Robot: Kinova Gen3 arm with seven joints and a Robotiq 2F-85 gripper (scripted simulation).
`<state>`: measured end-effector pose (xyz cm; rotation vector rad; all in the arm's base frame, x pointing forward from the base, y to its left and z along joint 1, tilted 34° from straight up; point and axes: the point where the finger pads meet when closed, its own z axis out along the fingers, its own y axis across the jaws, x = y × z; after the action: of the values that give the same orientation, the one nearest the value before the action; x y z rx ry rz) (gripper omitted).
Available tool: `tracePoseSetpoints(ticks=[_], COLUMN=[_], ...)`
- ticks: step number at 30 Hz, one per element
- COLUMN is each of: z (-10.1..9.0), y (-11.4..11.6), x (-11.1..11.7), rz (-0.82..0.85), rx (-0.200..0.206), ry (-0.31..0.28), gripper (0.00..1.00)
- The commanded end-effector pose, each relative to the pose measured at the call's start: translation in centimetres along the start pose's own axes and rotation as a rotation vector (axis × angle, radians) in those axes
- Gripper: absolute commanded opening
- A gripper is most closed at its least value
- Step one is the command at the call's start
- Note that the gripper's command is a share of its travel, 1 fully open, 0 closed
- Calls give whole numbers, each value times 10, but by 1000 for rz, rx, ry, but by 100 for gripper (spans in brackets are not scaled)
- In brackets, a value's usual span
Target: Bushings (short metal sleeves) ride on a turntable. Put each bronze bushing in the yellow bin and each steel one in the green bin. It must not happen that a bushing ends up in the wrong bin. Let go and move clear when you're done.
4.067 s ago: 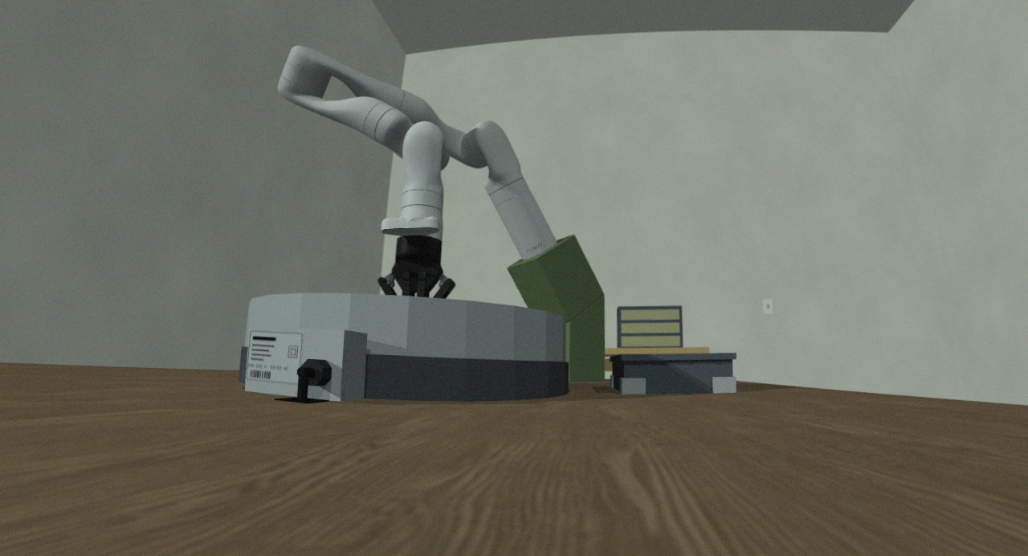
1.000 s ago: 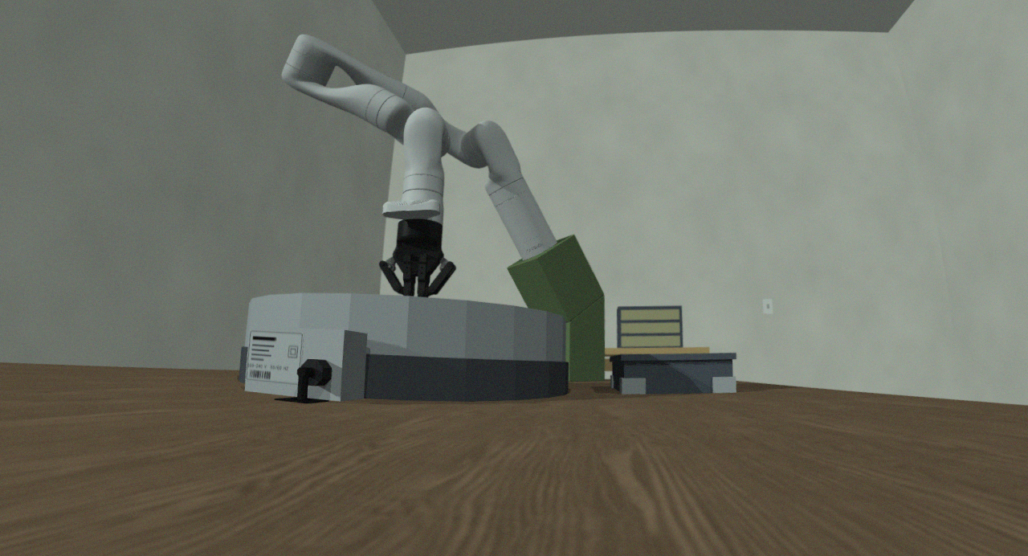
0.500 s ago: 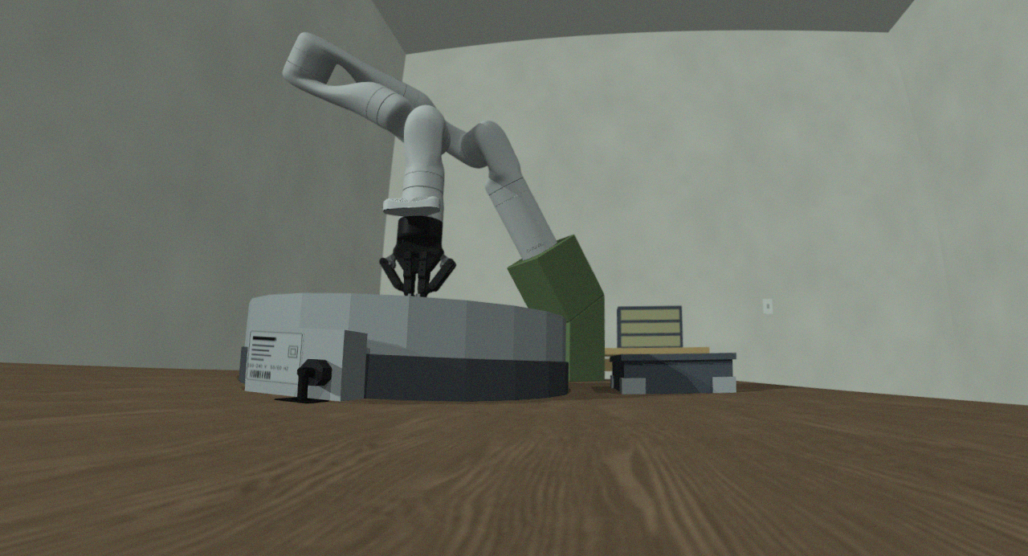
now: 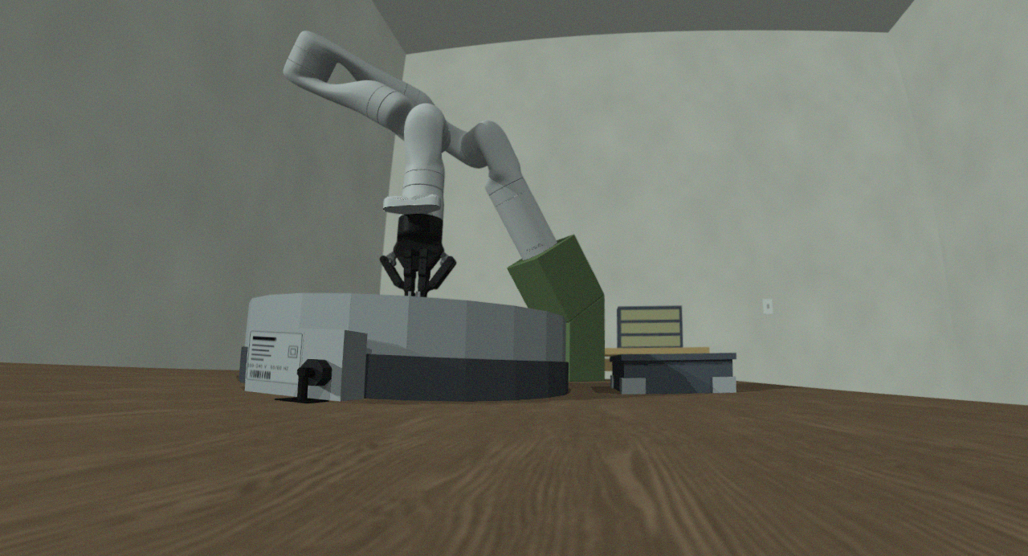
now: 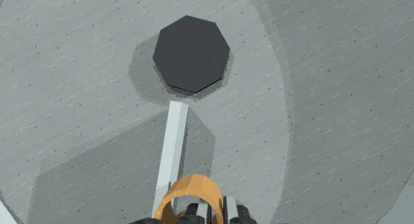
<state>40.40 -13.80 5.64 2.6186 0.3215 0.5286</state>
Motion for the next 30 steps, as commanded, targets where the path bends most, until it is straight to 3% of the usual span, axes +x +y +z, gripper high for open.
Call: tracePoseSetpoints(ticks=[1, 30], z=[-2, -9], y=[0, 0], x=[1, 1], rz=[-1, -1], rx=[-1, -1], ry=[3, 3], gripper=[0, 0])
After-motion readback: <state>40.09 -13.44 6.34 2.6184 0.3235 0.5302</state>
